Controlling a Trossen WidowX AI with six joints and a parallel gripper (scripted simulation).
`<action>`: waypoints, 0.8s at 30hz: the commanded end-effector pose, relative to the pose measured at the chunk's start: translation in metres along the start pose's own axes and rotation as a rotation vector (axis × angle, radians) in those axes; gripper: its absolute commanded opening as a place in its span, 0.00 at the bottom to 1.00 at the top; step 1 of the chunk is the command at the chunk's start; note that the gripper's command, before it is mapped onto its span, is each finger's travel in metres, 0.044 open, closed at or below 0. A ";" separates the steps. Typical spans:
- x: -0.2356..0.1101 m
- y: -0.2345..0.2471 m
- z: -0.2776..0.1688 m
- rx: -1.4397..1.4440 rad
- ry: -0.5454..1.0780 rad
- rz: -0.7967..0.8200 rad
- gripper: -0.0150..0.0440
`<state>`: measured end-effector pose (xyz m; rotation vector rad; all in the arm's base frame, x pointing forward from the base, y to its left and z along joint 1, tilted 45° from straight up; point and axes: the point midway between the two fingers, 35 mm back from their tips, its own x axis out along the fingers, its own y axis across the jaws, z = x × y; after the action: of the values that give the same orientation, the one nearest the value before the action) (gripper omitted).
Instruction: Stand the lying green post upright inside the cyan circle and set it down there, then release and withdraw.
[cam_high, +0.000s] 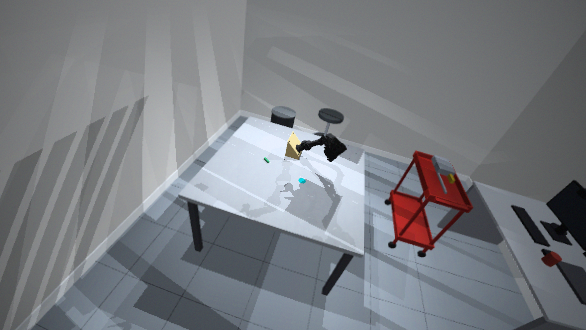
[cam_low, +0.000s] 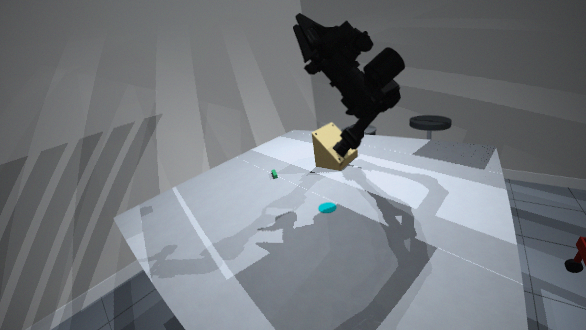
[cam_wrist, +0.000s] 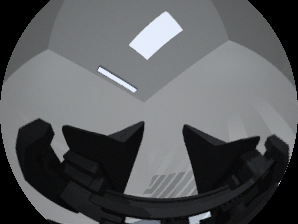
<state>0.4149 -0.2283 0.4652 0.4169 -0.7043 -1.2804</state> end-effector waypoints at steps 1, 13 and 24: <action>0.018 -0.010 -0.040 -0.285 0.053 0.043 0.65; 0.072 -0.096 -0.176 -1.211 0.374 0.237 0.65; 0.075 -0.239 -0.272 -1.808 0.863 0.554 0.65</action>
<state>0.4502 -0.3831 0.1712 -0.6526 0.9333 -0.7826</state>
